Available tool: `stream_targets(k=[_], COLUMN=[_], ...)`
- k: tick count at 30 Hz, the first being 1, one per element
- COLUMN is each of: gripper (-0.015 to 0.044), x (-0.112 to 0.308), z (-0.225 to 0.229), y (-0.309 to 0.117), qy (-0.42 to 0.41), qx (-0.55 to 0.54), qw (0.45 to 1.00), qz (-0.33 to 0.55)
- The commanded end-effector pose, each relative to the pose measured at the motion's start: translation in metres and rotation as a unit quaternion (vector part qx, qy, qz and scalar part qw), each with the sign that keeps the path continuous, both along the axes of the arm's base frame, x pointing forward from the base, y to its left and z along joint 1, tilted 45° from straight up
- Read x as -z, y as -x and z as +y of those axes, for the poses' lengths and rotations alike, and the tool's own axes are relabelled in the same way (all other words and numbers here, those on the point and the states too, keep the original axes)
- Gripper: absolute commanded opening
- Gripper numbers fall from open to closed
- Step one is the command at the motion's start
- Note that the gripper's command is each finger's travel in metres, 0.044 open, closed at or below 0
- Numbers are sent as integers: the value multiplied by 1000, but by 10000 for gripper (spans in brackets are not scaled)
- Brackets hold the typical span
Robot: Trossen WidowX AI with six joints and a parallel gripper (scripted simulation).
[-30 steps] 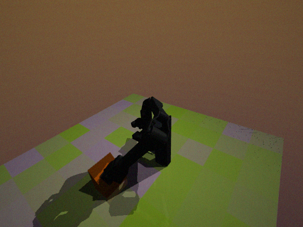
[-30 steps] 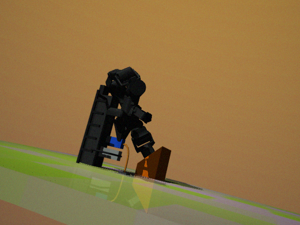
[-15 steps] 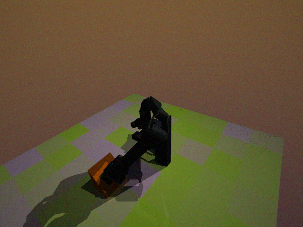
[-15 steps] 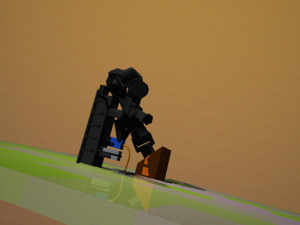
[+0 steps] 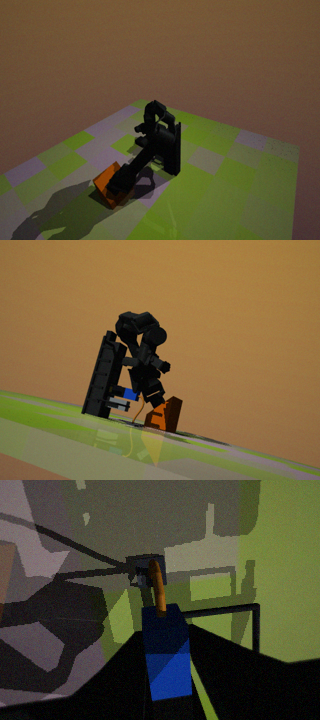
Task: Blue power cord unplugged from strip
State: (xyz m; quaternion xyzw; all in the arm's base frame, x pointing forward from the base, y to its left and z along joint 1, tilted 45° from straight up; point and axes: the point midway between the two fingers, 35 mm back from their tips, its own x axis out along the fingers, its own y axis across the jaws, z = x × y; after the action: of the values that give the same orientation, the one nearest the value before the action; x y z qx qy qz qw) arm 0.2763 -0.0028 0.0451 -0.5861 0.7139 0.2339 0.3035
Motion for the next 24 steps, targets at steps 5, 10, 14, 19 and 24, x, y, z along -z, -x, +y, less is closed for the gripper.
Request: stream_targets(k=[5,10,14,19,24], gripper=[105,236,341,440,440], x=[4,4,4,20,37], z=[7,7,7,33,57], y=[0,0,0,-7,-10], qy=[-5,-5,-5,-7,-7], qx=[-14,-14,-14,-14,-14], qw=[1000,1000,1000,1000,1000], qz=[0,0,0,0,-1])
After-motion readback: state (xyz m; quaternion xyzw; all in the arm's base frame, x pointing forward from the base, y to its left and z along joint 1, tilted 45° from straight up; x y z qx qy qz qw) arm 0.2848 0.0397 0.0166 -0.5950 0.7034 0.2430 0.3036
